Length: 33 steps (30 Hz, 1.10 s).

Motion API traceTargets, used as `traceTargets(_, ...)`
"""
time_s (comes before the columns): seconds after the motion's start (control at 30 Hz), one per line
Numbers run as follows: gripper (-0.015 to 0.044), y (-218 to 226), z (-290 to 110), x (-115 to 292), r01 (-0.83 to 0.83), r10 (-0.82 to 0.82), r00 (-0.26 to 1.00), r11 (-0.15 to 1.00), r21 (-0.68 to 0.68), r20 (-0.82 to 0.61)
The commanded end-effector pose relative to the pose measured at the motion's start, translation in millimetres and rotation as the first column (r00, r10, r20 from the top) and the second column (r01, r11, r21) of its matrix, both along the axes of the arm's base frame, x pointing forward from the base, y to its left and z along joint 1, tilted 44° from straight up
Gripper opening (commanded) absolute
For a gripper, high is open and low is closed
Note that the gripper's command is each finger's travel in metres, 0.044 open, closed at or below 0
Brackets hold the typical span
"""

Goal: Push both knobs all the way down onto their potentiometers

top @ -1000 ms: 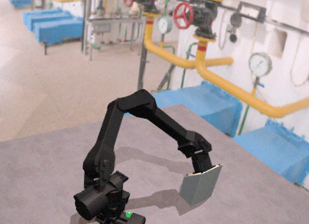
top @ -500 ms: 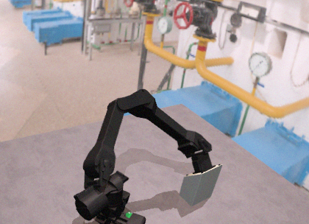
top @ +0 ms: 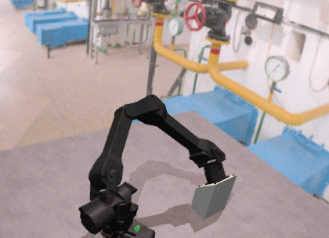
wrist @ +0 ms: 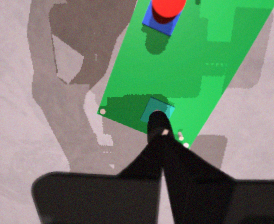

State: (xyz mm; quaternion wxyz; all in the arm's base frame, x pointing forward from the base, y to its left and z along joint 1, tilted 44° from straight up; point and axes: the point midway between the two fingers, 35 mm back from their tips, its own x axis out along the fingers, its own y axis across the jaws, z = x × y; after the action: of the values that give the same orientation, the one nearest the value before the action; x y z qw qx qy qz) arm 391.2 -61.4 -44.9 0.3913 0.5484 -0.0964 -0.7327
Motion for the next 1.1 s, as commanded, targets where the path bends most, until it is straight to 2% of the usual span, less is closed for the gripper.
traceTargets(0.0, 0.0, -8.3, -5.4, 0.0, 0.011, -0.011, 1.0, 1.0, -0.002, 0.0)
traceTargets(1.07, 0.0, -12.6, -10.0, -0.7, 0.011, -0.011, 1.0, 1.0, -0.002, 0.0)
